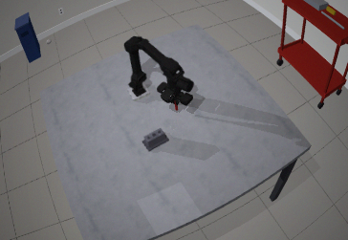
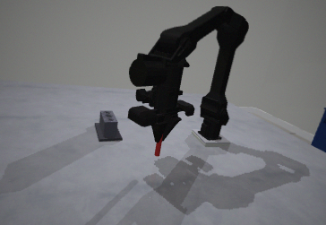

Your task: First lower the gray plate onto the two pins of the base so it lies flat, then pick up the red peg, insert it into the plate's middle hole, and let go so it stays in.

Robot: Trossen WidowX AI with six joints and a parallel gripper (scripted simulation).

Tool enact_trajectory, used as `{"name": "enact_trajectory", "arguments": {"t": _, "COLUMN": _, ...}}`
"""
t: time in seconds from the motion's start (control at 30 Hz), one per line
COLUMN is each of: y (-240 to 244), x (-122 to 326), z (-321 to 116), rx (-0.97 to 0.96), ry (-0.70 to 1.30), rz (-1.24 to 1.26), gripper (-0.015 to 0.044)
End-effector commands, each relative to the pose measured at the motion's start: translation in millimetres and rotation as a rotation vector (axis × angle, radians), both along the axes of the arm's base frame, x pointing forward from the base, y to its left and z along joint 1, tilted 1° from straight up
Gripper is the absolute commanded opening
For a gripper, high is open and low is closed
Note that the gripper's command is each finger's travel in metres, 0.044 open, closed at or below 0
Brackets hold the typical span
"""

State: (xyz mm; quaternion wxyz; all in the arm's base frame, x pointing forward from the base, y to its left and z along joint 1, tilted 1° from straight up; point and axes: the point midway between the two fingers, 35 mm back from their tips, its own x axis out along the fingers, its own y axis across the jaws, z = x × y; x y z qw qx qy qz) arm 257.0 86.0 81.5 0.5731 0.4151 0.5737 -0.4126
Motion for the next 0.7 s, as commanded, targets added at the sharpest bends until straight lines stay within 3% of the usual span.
{"name": "enact_trajectory", "arguments": {"t": 0.0, "y": 1.1, "x": 1.4, "z": 14.4, "rx": 0.006, "ry": -0.001, "rz": -0.001, "gripper": 0.0000}}
{"name": "enact_trajectory", "arguments": {"t": 0.5, "y": 1.4, "x": 4.8, "z": 61.7, "rx": 0.006, "ry": -0.001, "rz": -0.001, "gripper": 0.0000}}
{"name": "enact_trajectory", "arguments": {"t": 0.67, "y": -5.6, "x": 11.8, "z": 51.6, "rx": 0.001, "ry": -0.003, "rz": -0.003, "gripper": 0.0000}}
